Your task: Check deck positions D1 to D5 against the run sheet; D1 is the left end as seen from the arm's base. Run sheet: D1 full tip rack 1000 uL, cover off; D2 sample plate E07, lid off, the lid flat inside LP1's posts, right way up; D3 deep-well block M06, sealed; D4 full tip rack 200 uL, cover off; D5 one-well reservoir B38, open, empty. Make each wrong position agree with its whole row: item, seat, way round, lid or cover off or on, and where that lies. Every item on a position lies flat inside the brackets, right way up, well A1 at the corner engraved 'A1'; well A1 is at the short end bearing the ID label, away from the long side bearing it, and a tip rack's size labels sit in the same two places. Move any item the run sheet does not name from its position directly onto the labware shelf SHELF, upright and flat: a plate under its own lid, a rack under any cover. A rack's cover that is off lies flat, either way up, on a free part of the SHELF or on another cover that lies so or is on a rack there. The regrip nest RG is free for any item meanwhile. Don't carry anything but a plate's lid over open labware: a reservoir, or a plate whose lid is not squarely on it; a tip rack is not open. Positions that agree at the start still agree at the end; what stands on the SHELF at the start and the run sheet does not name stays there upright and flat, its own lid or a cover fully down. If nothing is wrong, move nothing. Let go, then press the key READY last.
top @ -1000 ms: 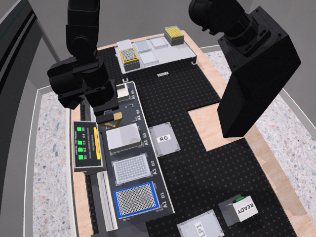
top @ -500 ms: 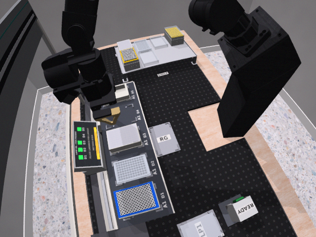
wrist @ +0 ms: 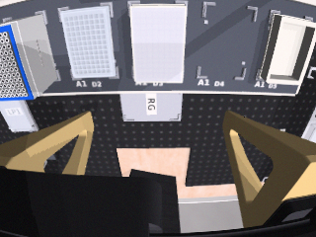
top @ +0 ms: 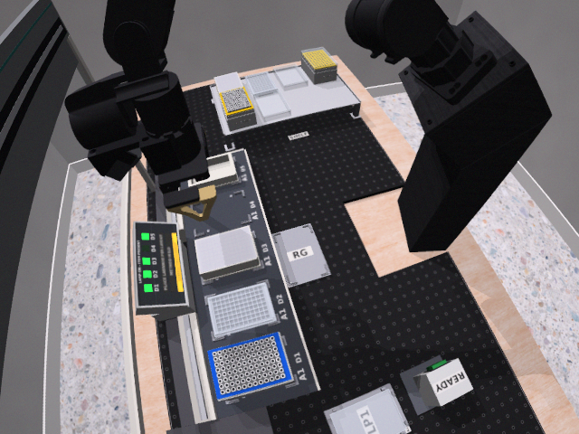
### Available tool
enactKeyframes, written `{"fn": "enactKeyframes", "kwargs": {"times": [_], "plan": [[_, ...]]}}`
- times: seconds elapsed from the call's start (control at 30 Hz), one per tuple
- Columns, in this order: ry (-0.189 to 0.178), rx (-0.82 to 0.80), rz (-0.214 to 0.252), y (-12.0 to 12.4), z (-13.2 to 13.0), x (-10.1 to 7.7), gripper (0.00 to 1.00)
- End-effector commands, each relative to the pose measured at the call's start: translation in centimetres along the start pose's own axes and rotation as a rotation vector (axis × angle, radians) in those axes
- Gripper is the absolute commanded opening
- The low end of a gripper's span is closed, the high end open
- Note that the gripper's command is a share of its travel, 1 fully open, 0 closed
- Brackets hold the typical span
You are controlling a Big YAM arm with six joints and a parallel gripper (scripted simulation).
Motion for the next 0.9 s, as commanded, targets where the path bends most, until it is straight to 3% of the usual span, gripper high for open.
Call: {"fn": "enactKeyframes", "kwargs": {"times": [0.0, 0.13, 0.17, 0.87], "plan": [[-0.005, 0.018, -0.046, -2.02, -0.11, -1.73, 1.00], [-0.006, 0.013, -0.042, -1.82, -0.10, -2.00, 1.00], [0.000, 0.008, -0.025, -1.16, -0.19, -1.21, 1.00], [0.000, 0.008, -0.025, -1.15, -0.19, -1.20, 1.00]]}}
Point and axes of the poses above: the point where the finger pads meet when closed, its own x axis out along the fingers, its own z axis across the jaws, y = z × x, the point moved 3 cm from there along -x, back along the fingers, and after that the axes turned 3 degrees about -x, right-handed, at the moved point
